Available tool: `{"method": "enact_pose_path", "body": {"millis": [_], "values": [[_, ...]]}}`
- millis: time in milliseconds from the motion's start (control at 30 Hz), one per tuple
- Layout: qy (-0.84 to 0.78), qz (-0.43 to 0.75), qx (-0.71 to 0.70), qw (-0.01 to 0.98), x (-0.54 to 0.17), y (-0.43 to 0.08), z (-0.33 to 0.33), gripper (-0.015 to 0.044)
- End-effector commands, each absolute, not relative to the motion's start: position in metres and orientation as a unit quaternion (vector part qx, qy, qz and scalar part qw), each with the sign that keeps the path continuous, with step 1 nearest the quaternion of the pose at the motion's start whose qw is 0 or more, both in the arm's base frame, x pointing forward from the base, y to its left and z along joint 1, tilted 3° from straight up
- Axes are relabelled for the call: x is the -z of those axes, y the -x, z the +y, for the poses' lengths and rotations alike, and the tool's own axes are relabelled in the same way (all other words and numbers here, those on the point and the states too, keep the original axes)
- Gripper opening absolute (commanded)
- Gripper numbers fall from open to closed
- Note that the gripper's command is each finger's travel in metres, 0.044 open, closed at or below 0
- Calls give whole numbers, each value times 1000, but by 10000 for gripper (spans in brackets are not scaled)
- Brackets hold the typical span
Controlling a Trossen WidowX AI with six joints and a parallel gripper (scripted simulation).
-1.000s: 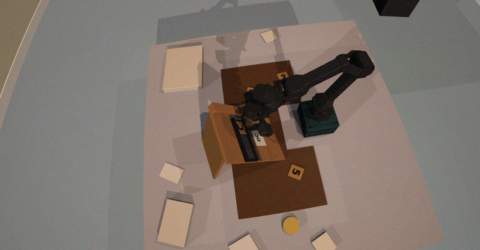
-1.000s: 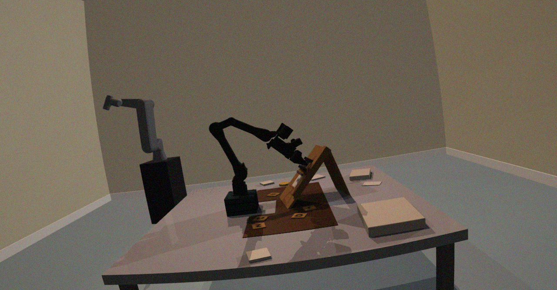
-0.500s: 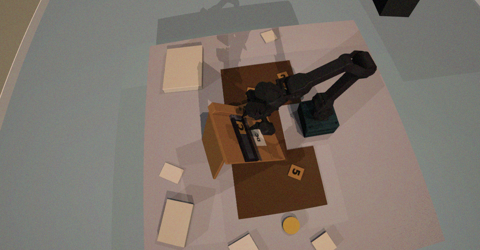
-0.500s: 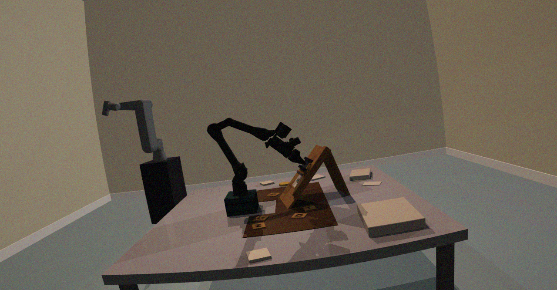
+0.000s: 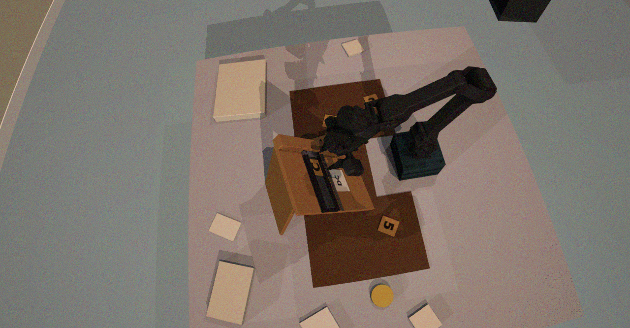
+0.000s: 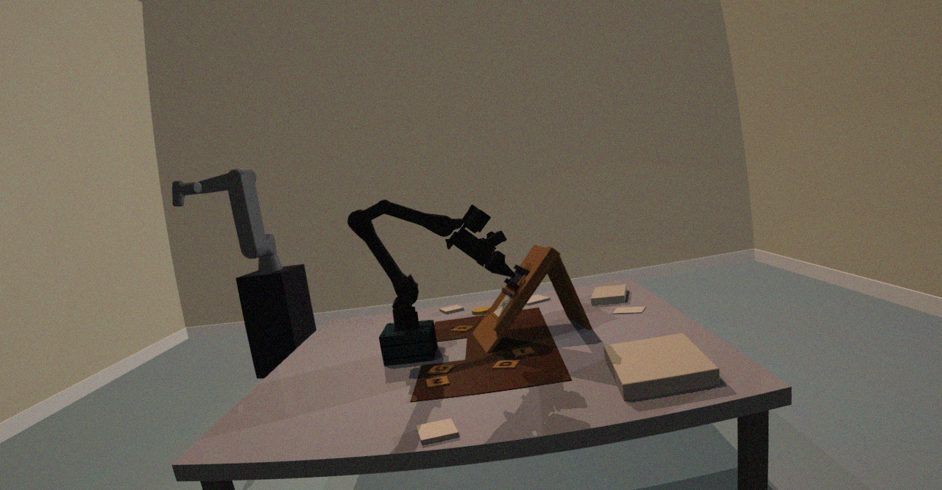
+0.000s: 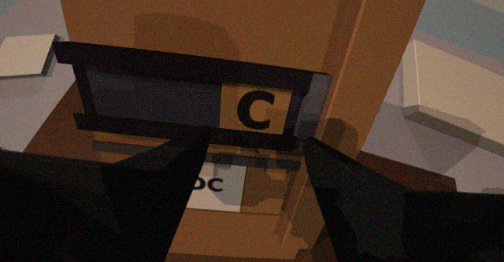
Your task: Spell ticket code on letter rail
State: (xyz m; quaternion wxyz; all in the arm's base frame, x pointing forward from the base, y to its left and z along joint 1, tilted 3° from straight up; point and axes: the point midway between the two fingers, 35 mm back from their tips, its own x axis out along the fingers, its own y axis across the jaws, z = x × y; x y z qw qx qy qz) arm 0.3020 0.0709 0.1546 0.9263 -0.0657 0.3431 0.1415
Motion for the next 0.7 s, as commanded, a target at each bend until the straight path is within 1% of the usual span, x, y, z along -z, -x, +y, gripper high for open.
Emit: {"method": "enact_pose_path", "body": {"millis": [0, 233, 600, 667], "values": [[66, 340, -143, 927, -158, -301, 71, 295], [66, 340, -143, 927, -159, -301, 71, 295], [66, 343, -142, 926, -157, -300, 71, 6], [66, 343, -142, 926, -157, -300, 71, 0]]}}
